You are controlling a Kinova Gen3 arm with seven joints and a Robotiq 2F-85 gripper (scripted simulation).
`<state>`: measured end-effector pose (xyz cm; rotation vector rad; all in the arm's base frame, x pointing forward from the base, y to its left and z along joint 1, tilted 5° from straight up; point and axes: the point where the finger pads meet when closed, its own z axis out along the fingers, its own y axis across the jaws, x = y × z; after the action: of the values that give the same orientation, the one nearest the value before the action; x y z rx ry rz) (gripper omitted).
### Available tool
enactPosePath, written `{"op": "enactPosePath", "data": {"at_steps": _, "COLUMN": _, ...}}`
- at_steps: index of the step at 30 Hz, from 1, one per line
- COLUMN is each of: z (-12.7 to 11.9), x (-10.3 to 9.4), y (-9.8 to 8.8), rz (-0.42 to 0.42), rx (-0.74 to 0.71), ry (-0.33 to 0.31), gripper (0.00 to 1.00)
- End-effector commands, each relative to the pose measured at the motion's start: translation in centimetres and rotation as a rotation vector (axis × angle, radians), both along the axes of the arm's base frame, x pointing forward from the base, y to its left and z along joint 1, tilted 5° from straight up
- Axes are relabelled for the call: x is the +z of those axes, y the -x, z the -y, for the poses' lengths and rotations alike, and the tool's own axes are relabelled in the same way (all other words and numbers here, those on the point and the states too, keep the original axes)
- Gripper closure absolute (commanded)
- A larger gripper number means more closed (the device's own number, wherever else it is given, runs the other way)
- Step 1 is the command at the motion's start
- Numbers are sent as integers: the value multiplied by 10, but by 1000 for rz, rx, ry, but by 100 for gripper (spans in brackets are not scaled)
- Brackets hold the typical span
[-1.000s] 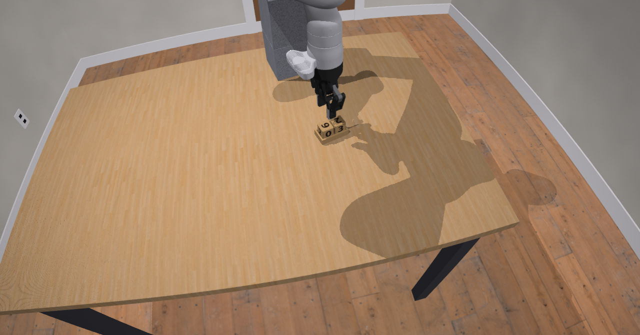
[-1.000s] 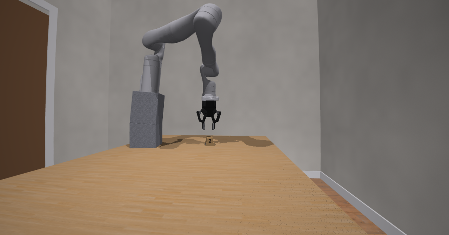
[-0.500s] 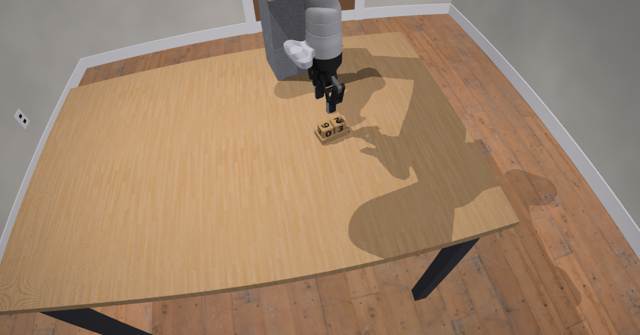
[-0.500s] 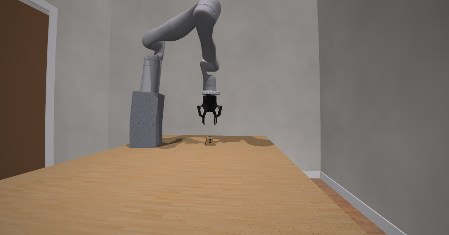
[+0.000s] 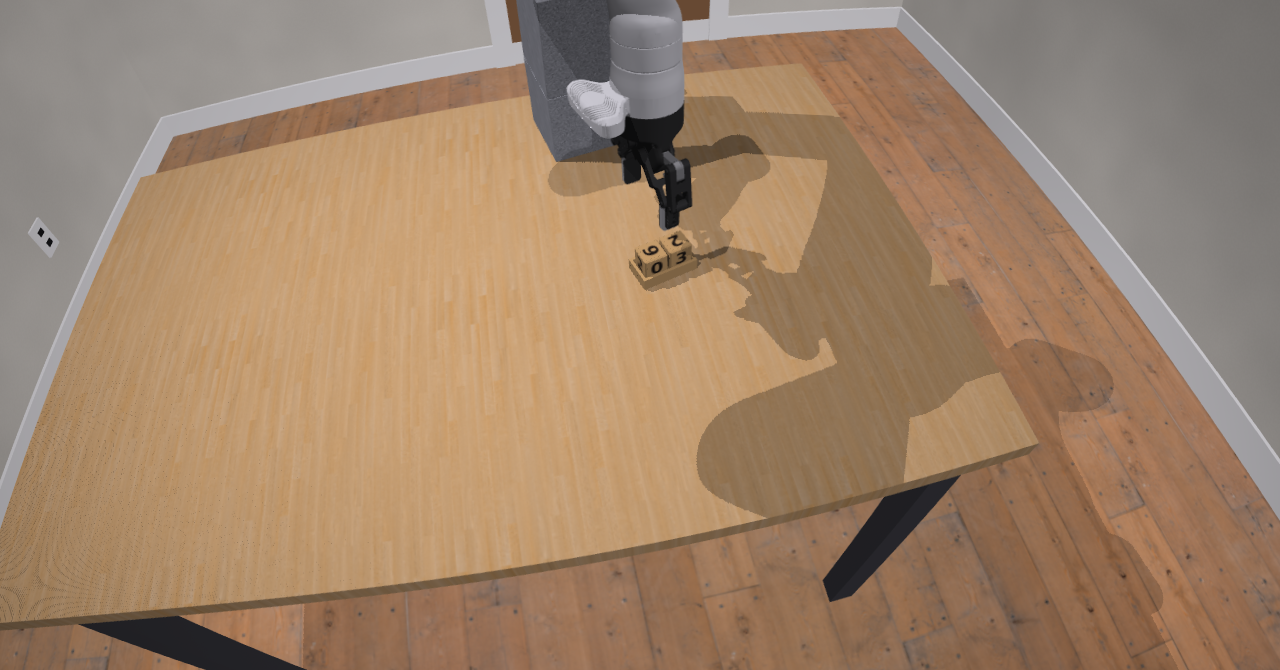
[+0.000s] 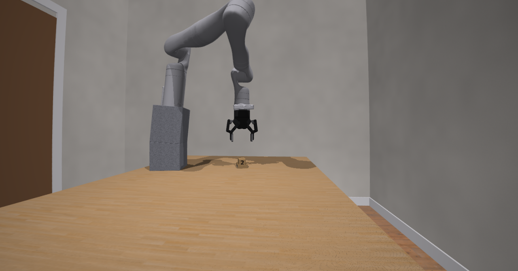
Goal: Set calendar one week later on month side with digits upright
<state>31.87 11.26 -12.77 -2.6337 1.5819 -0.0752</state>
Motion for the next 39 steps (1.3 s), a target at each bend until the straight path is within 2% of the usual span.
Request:
{"op": "enactPosePath", "data": {"at_steps": 1, "z": 0, "x": 0, "y": 0, "rz": 1, "rx": 0, "ry": 0, "gripper": 0}}
{"op": "enactPosePath", "data": {"at_steps": 11, "z": 0, "x": 7, "y": 0, "rz": 1, "rx": 0, "ry": 0, "gripper": 0}}
{"op": "enactPosePath", "data": {"at_steps": 24, "z": 2, "x": 58, "y": 4, "rz": 1, "rx": 0, "ry": 0, "gripper": 0}}
{"op": "enactPosePath", "data": {"at_steps": 32, "z": 2, "x": 70, "y": 5, "rz": 1, "rx": 0, "ry": 0, "gripper": 0}}
{"op": "enactPosePath", "data": {"at_steps": 39, "z": 2, "x": 71, "y": 5, "rz": 1, "rx": 0, "ry": 0, "gripper": 0}}
